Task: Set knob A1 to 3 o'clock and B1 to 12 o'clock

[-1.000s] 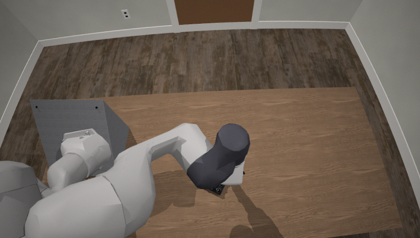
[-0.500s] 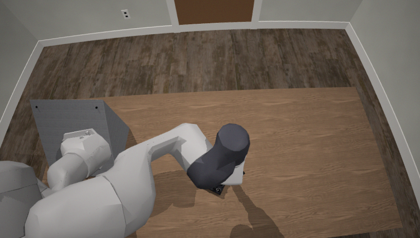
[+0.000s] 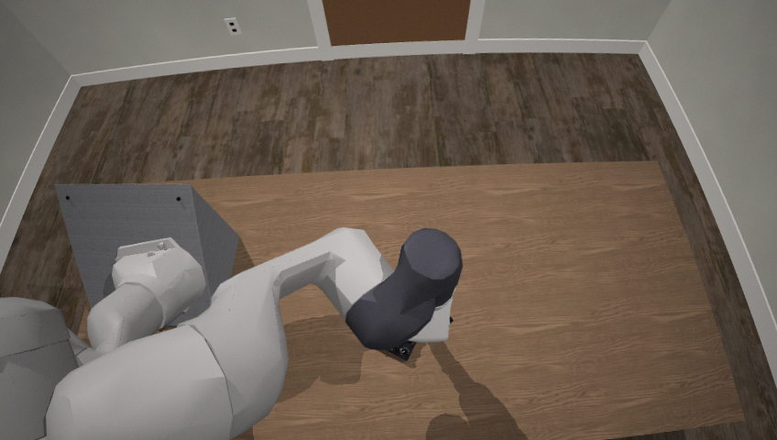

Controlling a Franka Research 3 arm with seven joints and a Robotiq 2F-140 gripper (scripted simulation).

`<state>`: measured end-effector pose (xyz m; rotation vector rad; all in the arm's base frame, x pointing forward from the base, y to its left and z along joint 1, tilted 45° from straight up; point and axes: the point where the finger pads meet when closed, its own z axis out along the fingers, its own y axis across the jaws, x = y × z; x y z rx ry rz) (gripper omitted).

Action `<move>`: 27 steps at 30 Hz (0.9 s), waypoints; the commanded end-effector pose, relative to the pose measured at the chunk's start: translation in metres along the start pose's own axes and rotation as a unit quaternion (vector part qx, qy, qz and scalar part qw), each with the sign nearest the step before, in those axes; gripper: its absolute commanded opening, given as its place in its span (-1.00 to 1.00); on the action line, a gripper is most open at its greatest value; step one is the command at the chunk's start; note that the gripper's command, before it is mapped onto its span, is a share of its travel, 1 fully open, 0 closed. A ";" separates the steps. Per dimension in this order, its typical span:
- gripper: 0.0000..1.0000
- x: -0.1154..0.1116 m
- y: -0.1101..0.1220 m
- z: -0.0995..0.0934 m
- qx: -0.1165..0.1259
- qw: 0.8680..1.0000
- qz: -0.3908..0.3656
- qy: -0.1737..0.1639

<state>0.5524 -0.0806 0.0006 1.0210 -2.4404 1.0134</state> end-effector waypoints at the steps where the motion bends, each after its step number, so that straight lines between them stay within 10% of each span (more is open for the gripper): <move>1: -0.90 0.001 -0.001 0.002 0.000 1.000 0.002 0.001; 27: -0.90 0.001 -0.001 0.002 0.000 0.994 0.108 0.001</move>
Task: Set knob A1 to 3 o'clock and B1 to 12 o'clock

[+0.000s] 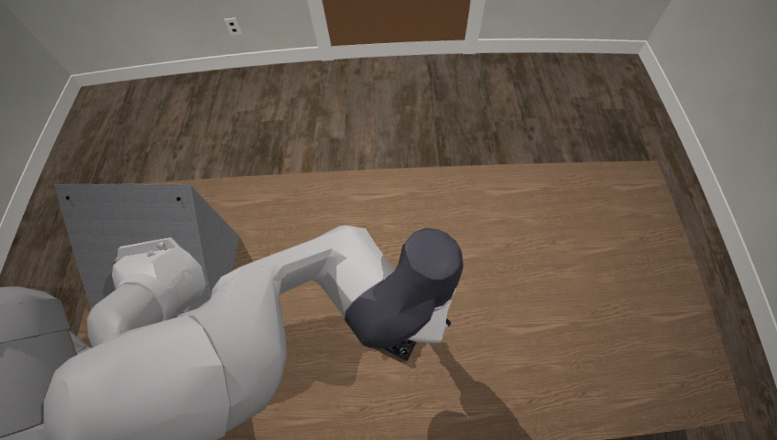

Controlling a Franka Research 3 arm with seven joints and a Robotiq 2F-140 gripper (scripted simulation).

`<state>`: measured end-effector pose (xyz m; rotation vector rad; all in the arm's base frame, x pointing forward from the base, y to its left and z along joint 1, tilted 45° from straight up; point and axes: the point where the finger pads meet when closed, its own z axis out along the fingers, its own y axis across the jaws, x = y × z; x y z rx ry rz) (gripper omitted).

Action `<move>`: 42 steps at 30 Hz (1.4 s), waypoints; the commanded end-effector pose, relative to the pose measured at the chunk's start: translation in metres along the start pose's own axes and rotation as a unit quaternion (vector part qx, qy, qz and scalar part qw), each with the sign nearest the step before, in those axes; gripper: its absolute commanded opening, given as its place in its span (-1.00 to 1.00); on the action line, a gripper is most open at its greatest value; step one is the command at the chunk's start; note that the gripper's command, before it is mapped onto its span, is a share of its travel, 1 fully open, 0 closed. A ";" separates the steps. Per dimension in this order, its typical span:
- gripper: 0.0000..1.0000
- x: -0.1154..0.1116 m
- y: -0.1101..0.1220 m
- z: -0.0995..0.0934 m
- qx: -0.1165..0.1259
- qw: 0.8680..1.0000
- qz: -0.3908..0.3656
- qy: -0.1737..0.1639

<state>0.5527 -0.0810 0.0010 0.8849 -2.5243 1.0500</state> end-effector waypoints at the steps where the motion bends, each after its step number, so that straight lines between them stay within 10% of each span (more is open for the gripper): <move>1: -0.90 0.001 0.000 0.002 0.000 0.998 0.061 0.000; 42: -0.90 0.001 0.000 0.002 0.000 0.925 0.379 0.000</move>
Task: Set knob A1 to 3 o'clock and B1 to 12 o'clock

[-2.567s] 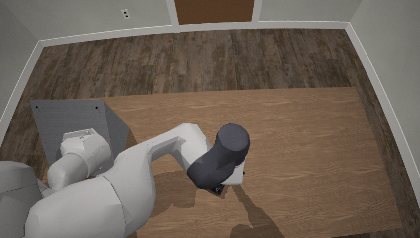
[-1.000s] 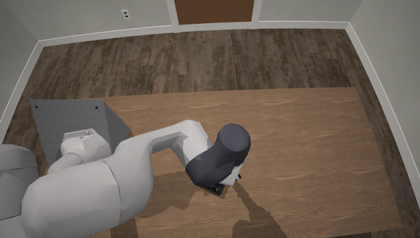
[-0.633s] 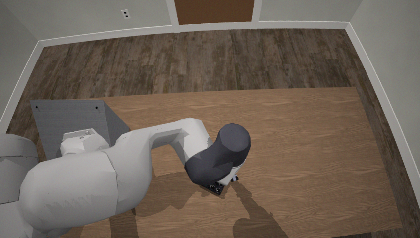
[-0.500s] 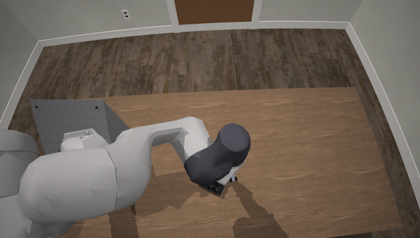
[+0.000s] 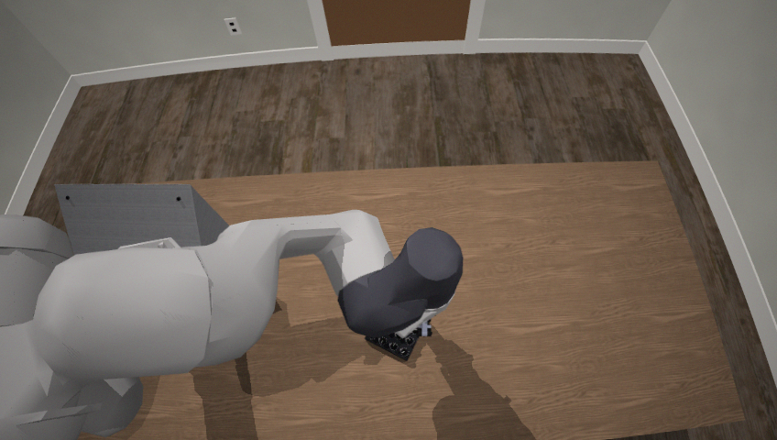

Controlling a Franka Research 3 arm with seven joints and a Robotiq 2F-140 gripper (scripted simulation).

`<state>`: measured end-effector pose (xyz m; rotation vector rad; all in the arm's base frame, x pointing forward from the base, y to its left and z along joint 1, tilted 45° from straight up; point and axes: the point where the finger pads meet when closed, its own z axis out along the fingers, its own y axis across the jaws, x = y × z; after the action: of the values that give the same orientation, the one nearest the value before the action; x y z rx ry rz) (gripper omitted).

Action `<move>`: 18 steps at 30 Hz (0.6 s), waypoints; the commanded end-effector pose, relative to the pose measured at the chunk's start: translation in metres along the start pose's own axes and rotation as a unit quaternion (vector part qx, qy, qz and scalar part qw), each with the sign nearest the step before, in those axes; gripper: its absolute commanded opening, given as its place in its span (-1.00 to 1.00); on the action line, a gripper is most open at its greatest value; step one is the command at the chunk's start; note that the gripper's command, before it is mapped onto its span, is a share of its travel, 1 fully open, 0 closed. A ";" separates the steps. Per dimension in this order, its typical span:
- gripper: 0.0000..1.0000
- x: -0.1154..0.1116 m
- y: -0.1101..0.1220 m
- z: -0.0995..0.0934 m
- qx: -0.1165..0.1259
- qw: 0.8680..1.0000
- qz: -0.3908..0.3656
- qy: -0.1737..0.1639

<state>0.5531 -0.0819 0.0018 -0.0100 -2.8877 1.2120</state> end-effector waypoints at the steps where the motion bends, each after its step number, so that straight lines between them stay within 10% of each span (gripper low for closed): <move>1: -0.90 0.001 0.001 0.002 -0.001 0.999 0.051 0.000; 18: -0.90 0.001 0.001 0.002 -0.001 0.998 0.059 0.000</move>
<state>0.5531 -0.0820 0.0018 -0.1564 -2.9213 1.2245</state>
